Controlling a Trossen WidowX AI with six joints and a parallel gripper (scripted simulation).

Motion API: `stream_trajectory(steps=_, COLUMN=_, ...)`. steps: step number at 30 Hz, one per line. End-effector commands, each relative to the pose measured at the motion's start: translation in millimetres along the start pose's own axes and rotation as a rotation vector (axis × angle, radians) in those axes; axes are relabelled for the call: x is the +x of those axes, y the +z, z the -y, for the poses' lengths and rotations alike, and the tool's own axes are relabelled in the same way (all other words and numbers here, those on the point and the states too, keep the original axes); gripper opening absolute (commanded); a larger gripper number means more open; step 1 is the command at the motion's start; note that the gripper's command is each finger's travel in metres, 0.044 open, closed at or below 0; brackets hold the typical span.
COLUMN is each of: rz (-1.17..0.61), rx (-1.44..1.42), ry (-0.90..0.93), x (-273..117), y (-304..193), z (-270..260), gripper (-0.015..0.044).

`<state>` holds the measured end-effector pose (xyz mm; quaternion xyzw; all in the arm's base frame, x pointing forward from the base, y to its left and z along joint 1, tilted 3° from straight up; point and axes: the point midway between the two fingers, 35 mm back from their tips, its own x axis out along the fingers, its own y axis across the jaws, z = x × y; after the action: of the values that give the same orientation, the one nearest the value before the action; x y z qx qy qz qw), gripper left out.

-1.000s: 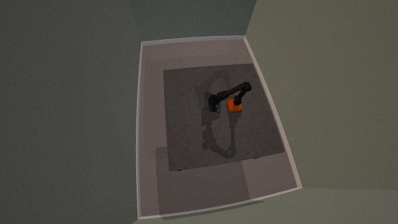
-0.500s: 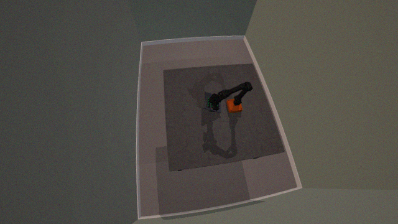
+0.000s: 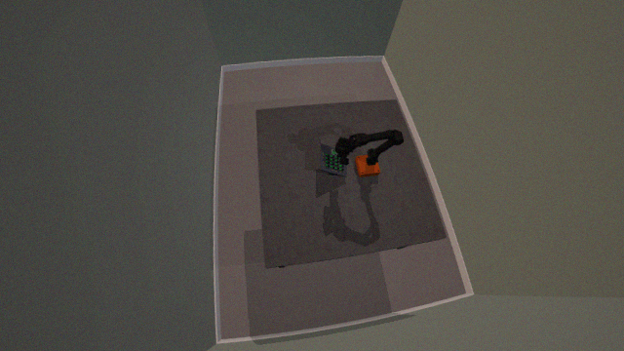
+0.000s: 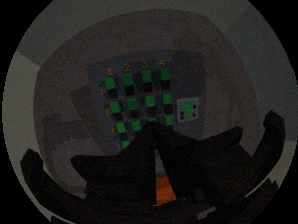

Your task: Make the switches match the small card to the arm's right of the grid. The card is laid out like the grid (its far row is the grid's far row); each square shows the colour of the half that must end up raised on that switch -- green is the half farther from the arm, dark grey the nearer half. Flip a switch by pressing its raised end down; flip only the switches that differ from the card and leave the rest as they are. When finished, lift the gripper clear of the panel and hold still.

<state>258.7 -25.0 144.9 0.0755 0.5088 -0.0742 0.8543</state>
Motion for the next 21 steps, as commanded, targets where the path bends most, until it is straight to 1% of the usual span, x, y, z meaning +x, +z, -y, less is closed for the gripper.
stream_trajectory(steps=1, rz=-0.007, rx=-0.012, ry=0.009, x=2, y=-11, z=7, gripper=0.0)
stream_trajectory(steps=4, rz=-0.005, rx=-0.012, ry=0.009, x=4, y=-11, z=7, gripper=0.0)
stream_trajectory(steps=7, rz=0.018, rx=-0.011, ry=0.009, x=34, y=-12, z=7, gripper=0.0)
stream_trajectory(steps=8, rz=0.02, rx=-0.011, ry=0.009, x=37, y=-12, z=7, gripper=0.0)
stream_trajectory(steps=21, rz=0.02, rx=-0.011, ry=0.009, x=37, y=-12, z=7, gripper=0.0)
